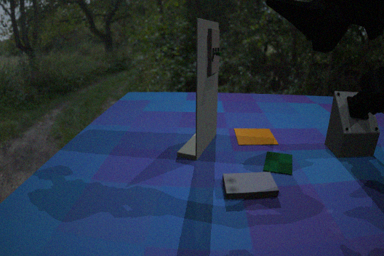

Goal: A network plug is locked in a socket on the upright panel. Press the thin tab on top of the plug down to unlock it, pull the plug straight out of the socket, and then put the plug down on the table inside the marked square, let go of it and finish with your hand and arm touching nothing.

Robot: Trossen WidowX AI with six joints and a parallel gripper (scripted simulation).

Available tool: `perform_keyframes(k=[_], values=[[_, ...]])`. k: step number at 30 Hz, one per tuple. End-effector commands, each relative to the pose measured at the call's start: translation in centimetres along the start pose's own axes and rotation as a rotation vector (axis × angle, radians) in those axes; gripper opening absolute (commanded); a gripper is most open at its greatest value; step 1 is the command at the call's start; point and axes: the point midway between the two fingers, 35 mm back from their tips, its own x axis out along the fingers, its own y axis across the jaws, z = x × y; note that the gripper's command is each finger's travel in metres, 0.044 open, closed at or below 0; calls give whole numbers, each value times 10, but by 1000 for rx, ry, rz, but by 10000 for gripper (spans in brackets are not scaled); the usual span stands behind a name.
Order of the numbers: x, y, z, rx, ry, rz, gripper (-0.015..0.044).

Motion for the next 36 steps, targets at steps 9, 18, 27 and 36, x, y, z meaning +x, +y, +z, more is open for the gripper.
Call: perform_keyframes(k=[9, 18, 27, 36], values=[[-2, -10, -64, -206, 145, -65, 164], [-18, -23, -138, -468, 336, -104, 156], [-47, -36, -206, -735, 536, -99, 156], [-45, -37, -211, -755, 551, -97, 156]])
